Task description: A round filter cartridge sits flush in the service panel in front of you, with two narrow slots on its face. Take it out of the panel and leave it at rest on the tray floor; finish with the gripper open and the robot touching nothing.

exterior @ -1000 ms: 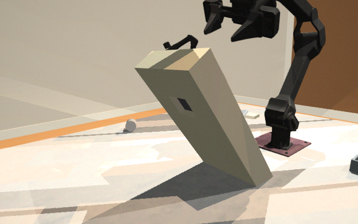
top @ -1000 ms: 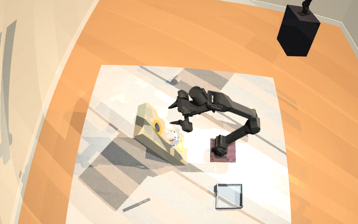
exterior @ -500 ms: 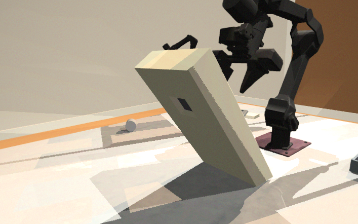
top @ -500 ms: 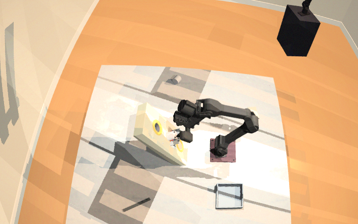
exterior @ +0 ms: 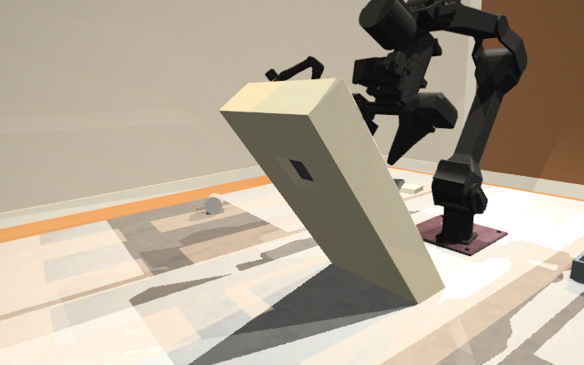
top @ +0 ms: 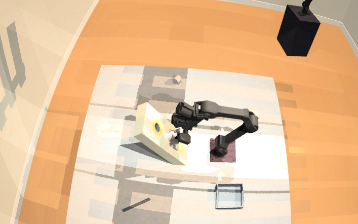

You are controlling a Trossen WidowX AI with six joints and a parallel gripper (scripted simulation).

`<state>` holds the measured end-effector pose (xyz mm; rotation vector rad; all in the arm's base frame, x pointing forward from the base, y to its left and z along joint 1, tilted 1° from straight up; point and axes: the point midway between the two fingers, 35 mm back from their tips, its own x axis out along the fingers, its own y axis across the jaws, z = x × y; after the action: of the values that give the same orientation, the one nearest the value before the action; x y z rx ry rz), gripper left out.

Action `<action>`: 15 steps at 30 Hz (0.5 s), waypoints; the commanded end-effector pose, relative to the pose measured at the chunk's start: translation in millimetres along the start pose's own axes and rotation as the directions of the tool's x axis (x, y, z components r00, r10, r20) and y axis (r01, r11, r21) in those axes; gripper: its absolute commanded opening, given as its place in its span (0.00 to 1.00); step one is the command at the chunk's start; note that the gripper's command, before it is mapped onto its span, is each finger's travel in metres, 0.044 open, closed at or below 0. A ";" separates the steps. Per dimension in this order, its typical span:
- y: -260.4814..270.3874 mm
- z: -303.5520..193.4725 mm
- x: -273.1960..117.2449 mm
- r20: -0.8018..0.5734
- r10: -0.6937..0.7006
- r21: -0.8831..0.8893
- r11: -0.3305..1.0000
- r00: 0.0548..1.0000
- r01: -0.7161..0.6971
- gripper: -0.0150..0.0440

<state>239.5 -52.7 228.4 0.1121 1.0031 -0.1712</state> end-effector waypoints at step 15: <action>-0.6 -3.6 32.5 -0.015 -0.003 0.008 1.000 1.000 0.004 0.77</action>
<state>251.4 -54.7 208.1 0.1122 1.0011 -0.1713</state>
